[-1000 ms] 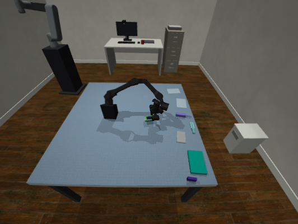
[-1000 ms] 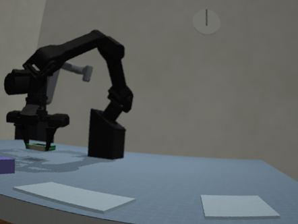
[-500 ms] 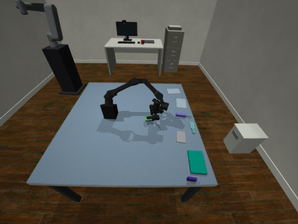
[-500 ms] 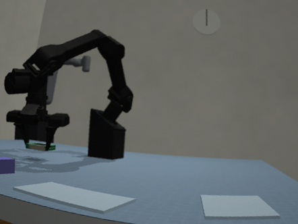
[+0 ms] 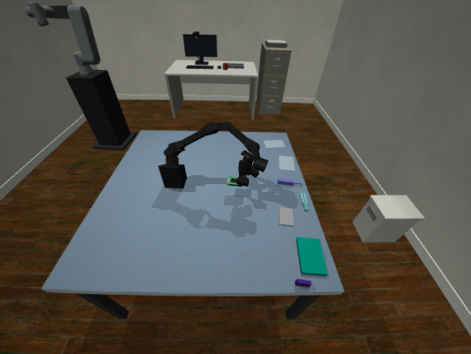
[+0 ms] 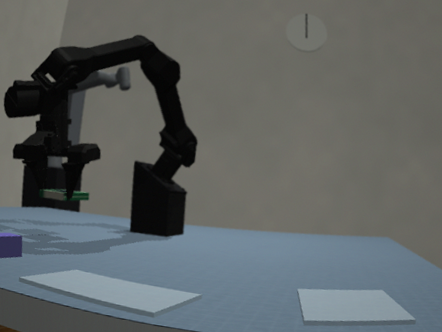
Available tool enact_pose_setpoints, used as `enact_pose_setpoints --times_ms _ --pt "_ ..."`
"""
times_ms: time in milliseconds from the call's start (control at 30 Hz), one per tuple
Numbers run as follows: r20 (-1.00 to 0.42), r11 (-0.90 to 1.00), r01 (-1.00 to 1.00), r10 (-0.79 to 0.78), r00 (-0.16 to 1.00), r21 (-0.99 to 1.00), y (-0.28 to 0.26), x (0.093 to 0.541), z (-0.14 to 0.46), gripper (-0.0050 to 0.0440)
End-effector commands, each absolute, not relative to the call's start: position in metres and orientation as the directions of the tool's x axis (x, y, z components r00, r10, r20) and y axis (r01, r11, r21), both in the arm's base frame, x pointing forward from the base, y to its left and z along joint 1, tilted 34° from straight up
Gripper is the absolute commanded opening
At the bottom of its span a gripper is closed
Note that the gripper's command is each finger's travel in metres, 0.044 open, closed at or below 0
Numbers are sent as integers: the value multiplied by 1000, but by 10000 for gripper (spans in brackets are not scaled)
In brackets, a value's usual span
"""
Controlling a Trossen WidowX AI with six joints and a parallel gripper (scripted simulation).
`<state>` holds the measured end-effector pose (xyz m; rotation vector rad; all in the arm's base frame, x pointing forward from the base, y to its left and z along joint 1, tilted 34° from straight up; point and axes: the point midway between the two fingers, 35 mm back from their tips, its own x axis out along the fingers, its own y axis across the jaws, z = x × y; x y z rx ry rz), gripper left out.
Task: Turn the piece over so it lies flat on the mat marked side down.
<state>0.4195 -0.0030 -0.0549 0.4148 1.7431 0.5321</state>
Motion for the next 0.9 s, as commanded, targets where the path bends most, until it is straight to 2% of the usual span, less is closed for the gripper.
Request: enact_pose_setpoints --times_ms 0,267,733,867 --pt "-809 831 78 554 -196 551 -22 425 -27 0" --pt "-811 833 78 552 -192 548 -24 423 -35 0" --pt "-835 832 78 551 -7 549 -25 440 -35 0" --pt "-836 835 75 548 -24 545 -24 439 -42 0"
